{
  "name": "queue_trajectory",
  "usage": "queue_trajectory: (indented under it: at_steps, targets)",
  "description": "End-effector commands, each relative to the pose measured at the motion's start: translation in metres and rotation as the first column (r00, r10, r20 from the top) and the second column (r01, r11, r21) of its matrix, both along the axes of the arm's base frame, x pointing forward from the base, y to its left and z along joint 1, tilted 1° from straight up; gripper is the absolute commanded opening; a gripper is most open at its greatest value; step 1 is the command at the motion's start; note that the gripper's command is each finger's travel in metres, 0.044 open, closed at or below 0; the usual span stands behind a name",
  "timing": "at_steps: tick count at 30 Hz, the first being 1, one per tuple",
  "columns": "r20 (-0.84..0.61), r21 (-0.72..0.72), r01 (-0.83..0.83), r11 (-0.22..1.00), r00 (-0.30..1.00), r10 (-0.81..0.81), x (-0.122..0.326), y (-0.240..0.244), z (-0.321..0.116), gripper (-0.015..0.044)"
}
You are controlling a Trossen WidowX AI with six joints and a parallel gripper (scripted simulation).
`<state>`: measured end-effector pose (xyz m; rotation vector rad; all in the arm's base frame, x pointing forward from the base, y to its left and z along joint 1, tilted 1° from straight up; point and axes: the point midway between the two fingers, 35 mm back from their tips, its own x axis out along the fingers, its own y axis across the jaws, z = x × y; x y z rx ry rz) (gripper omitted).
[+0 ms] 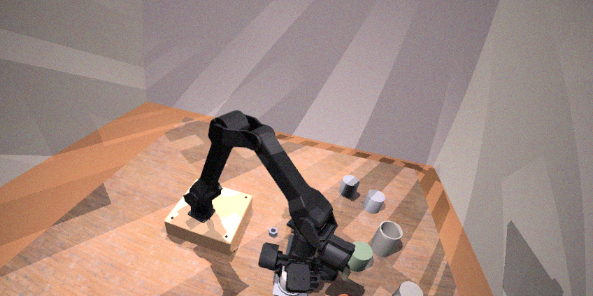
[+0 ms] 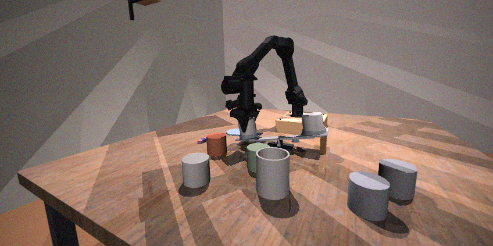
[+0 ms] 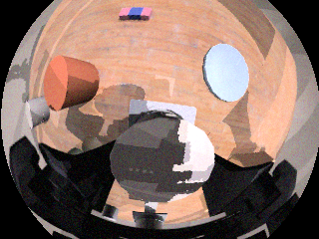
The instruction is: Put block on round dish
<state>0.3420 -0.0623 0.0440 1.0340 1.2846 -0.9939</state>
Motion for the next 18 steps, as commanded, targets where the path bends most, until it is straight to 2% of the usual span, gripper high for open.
queue_trajectory:
  at_steps: [1,18]
  targets:
    - [0.009,-0.006,0.003,1.000,1.000,-0.003,0.002,-0.001,0.008,0.0000]
    - [0.009,-0.006,0.003,1.000,1.000,-0.003,0.004,-0.002,0.029,0.0000]
